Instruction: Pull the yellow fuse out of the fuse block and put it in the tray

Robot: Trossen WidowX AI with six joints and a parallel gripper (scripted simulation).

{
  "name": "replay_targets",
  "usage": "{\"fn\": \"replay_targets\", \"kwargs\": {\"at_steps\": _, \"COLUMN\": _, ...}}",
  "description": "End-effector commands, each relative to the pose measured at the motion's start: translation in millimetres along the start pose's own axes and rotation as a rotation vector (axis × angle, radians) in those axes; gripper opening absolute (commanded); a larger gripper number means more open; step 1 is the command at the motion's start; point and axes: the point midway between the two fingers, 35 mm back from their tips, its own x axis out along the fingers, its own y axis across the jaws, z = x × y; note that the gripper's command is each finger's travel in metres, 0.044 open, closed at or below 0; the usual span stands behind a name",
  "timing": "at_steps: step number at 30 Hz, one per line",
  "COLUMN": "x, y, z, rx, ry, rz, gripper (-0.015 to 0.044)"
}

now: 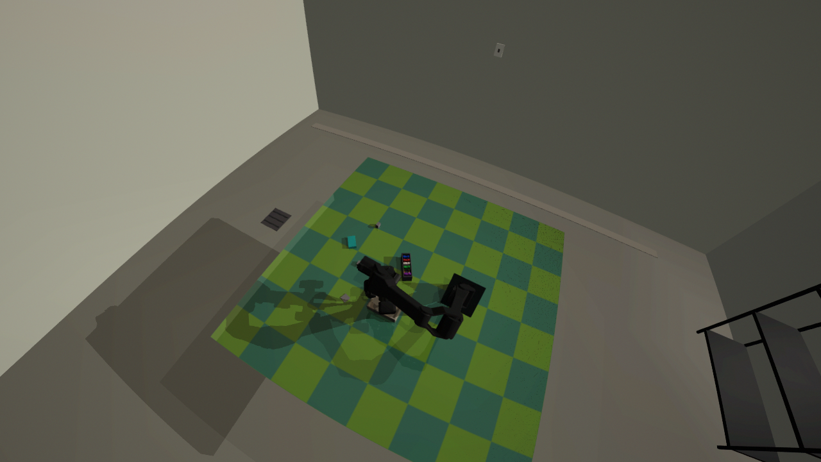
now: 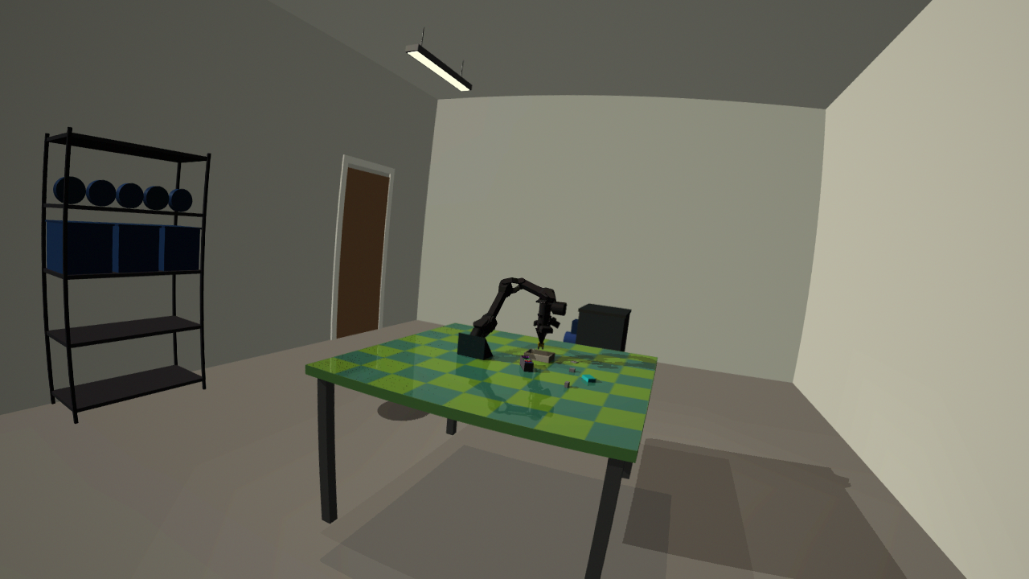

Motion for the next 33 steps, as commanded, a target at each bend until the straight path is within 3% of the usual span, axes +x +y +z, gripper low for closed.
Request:
{"fn": "replay_targets", "kwargs": {"at_steps": 1, "x": 6.0, "y": 0.4, "z": -1.0, "rx": 0.007, "ry": 0.0, "rz": 0.004, "gripper": 0.0}}
{"fn": "replay_targets", "kwargs": {"at_steps": 12, "x": 22.3, "y": 1.3, "z": -1.4, "rx": 0.007, "ry": -0.002, "rz": 0.006, "gripper": 0.0}}
{"fn": "replay_targets", "kwargs": {"at_steps": 24, "x": 18.8, "y": 0.9, "z": -0.2, "rx": 0.0, "ry": -0.001, "rz": 0.002, "gripper": 0.0315}}
{"fn": "replay_targets", "kwargs": {"at_steps": 29, "x": -15.1, "y": 0.6, "z": -1.4, "rx": 0.007, "ry": 0.0, "rz": 0.004, "gripper": 0.033}}
{"fn": "replay_targets", "kwargs": {"at_steps": 33, "x": -17.1, "y": 0.7, "z": -1.5, "rx": 0.007, "ry": 0.0, "rz": 0.005, "gripper": 0.033}}
